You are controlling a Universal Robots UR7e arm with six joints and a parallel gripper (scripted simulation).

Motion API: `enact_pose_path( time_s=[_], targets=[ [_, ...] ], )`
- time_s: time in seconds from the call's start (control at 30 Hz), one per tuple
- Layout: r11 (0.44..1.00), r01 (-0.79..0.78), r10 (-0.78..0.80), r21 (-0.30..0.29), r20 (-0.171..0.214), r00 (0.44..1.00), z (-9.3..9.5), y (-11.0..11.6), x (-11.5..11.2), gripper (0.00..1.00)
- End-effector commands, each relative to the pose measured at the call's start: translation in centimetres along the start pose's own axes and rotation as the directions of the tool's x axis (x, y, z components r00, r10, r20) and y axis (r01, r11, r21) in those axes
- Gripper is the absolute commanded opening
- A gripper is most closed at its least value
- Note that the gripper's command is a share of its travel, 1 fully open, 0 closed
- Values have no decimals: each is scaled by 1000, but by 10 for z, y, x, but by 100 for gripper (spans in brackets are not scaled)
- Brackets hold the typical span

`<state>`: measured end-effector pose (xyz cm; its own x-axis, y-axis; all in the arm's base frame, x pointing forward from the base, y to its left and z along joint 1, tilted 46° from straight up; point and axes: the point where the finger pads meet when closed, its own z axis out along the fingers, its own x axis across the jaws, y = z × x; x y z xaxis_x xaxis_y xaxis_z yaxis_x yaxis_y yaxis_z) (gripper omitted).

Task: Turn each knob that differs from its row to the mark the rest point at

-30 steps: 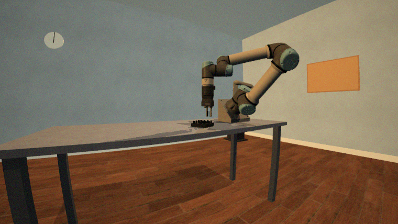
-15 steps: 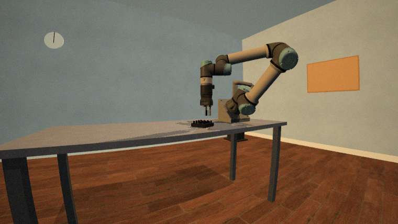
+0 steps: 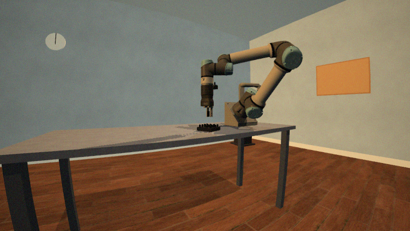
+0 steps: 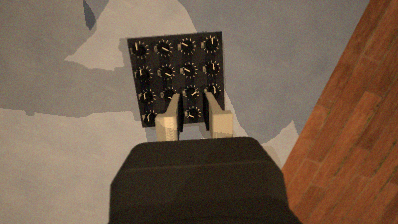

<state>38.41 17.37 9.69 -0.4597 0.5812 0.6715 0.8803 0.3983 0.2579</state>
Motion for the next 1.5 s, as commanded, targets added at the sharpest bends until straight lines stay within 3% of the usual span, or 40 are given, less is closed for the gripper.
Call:
enact_pose_path(
  time_s=[0.0, 1.47],
  targets=[
    [1000, -7, 7, 0, 1, 1000, -1, 1, -1, 46],
    [1000, -7, 7, 0, 1, 1000, 7, 1, -1, 46]
  ],
)
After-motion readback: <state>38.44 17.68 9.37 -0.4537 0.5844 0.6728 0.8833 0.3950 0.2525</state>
